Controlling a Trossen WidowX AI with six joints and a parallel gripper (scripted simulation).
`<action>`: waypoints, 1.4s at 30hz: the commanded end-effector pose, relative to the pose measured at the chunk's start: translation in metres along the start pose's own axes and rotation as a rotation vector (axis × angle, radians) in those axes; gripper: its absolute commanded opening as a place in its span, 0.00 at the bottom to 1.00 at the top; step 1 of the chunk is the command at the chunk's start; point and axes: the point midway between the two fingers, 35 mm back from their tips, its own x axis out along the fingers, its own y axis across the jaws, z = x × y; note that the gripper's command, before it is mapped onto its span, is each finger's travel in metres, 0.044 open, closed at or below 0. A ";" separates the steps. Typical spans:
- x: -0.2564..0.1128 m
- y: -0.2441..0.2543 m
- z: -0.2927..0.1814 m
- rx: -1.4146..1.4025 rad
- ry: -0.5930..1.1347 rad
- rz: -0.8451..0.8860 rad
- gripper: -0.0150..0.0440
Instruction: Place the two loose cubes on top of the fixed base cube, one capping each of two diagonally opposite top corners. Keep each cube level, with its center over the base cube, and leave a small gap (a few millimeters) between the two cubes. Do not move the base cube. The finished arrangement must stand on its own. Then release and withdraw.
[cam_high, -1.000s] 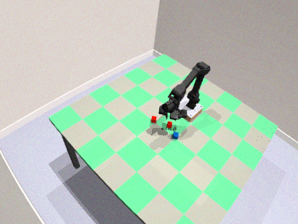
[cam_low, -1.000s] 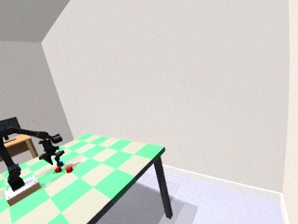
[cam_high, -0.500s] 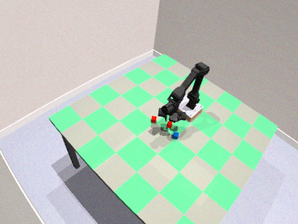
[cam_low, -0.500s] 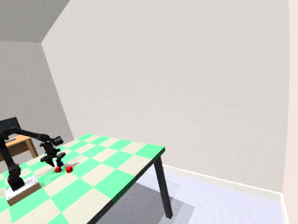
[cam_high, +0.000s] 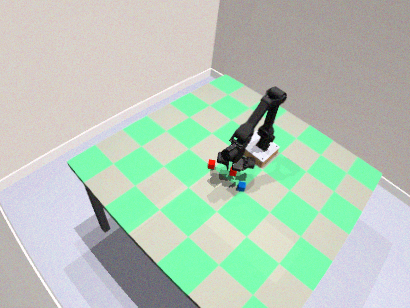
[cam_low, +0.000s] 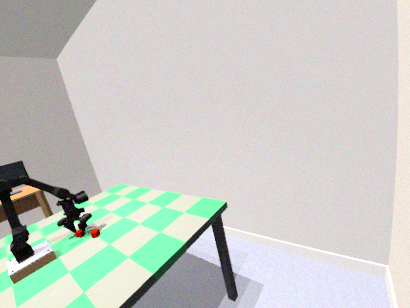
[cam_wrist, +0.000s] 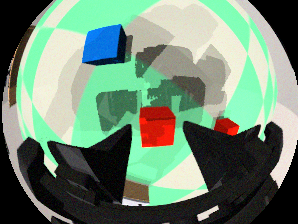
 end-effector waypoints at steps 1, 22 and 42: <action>0.008 0.001 -0.002 -0.001 0.012 0.006 0.70; -0.023 -0.002 0.002 -0.001 0.011 0.006 0.43; -0.085 -0.002 0.002 -0.001 0.011 0.006 0.43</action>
